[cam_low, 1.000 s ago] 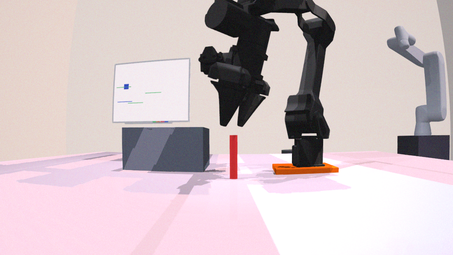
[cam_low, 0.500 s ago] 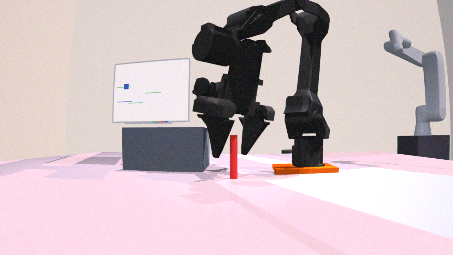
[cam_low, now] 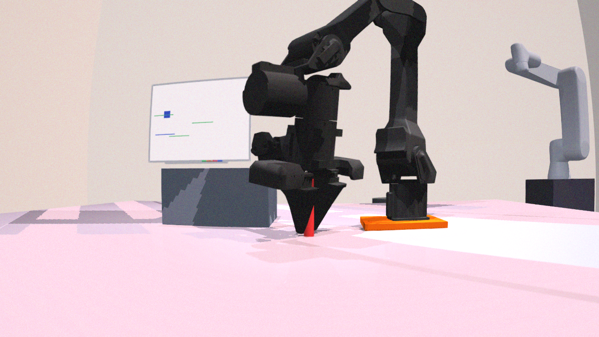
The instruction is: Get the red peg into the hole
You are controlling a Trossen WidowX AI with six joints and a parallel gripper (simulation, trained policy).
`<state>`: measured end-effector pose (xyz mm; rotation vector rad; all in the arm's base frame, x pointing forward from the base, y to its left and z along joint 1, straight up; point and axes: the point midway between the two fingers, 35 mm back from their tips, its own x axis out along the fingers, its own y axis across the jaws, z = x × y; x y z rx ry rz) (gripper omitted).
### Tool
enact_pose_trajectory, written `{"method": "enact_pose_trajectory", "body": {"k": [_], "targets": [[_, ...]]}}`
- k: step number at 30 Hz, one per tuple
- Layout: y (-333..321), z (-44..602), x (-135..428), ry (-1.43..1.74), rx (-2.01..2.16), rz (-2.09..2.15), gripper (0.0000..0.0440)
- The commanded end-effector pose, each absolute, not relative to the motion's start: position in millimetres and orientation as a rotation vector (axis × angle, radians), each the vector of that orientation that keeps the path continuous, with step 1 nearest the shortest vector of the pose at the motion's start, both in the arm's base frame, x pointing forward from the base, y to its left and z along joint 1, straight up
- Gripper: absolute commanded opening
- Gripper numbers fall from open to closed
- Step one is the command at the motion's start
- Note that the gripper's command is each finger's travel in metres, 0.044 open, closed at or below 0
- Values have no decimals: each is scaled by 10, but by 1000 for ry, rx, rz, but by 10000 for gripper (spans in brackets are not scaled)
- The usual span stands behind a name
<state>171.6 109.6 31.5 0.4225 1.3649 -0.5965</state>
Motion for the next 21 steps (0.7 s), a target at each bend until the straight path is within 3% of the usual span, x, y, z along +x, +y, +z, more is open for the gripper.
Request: {"method": "enact_pose_trajectory", "body": {"k": [1,7,21], "targets": [[1063,269,1698,1379,410,-635,36],[991,470,1811,1319,392,-643,0],[794,1154,2016,1186,401,-657,0]]}}
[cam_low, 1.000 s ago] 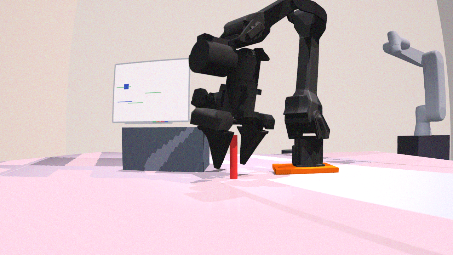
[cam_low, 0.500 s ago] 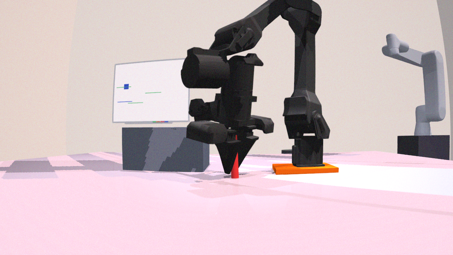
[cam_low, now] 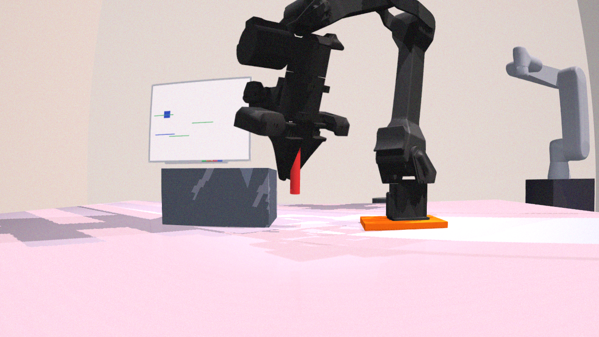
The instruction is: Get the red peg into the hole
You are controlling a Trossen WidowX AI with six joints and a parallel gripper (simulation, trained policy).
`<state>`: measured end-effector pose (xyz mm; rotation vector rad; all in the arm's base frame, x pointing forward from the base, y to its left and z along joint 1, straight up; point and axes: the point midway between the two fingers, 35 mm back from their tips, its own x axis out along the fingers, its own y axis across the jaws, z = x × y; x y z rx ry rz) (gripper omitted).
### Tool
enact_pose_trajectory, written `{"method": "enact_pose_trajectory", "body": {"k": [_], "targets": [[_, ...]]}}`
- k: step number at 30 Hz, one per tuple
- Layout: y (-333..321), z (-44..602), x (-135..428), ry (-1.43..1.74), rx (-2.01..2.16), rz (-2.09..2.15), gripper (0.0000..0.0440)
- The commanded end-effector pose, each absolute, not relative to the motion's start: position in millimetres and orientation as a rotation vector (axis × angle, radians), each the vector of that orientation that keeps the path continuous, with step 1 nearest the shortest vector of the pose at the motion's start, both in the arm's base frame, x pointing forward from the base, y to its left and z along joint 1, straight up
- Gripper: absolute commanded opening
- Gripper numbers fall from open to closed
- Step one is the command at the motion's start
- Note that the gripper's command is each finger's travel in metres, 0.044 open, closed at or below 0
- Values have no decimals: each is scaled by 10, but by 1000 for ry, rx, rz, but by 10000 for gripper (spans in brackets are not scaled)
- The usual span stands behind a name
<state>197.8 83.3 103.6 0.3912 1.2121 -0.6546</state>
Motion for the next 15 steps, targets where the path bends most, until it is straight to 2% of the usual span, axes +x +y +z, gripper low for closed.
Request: {"method": "enact_pose_trajectory", "body": {"k": [1,15], "targets": [[774,1202,2037,1175,406,-662,0],[356,1556,2394,1037,509,-790,0]]}}
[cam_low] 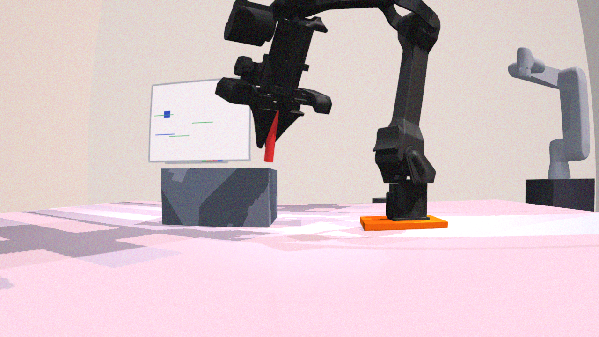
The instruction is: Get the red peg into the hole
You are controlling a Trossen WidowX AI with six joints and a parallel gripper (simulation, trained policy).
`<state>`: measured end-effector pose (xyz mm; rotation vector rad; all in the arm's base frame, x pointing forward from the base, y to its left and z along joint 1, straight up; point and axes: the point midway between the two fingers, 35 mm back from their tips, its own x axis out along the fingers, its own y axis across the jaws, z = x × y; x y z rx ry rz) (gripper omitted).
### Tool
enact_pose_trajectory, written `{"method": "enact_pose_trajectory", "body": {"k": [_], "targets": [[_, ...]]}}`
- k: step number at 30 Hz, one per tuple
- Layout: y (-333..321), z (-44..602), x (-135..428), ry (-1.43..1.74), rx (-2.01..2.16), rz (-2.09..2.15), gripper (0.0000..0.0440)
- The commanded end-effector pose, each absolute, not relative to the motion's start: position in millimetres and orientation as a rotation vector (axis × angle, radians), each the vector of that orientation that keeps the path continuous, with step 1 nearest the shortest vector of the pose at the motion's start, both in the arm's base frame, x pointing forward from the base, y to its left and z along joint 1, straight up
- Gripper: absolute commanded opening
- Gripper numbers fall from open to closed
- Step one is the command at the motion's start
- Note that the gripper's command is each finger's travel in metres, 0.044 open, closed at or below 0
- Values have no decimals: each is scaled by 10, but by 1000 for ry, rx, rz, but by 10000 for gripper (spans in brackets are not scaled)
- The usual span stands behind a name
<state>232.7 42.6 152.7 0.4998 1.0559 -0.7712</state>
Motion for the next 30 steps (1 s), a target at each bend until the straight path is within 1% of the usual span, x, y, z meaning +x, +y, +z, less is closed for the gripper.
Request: {"method": "enact_pose_trajectory", "body": {"k": [1,15,30], "targets": [[322,1568,2422,1029,516,-799,0],[-191,1577,2805,963,559,-896,0],[-702,1362,3150,1003,537,-895,2]]}}
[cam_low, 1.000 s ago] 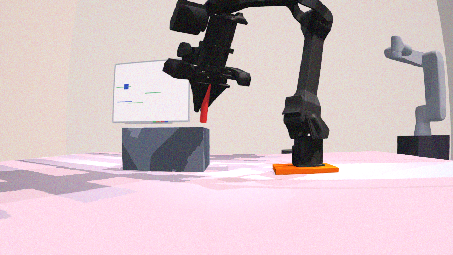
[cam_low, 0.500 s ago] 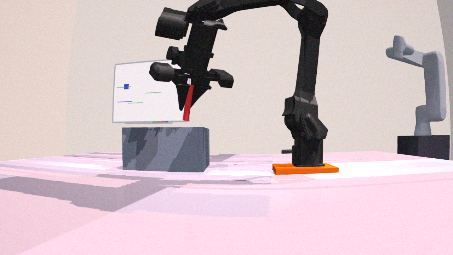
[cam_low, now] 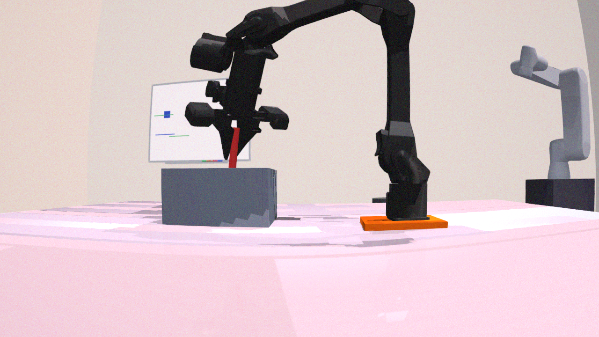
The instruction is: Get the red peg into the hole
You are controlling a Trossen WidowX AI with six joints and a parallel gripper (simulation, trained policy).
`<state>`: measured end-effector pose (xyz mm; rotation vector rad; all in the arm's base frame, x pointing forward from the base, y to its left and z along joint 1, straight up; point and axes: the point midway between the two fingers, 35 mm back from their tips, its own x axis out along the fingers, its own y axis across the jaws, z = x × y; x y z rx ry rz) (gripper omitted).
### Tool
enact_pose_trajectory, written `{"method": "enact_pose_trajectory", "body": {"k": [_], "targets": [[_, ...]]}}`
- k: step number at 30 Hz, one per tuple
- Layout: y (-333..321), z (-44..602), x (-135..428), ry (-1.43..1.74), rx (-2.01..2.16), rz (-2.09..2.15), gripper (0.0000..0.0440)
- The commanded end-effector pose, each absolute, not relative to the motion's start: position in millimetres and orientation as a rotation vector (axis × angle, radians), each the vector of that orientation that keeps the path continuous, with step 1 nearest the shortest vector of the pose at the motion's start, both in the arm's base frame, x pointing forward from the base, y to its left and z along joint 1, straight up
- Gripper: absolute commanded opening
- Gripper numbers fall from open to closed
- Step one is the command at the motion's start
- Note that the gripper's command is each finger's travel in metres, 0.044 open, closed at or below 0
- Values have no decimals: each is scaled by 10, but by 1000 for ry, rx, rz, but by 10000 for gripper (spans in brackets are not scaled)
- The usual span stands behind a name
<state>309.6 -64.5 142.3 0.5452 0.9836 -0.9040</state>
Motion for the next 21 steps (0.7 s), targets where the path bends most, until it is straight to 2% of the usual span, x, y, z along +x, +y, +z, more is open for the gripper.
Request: {"method": "enact_pose_trajectory", "body": {"k": [1,12,14,19,21], "targets": [[-728,1345,3169,1009,534,-891,2],[-902,1059,3329,1090,494,-814,3],[-909,992,3336,1115,488,-799,30],[-944,861,3367,1164,495,-780,149],[-976,868,3404,1170,478,-761,157]]}}
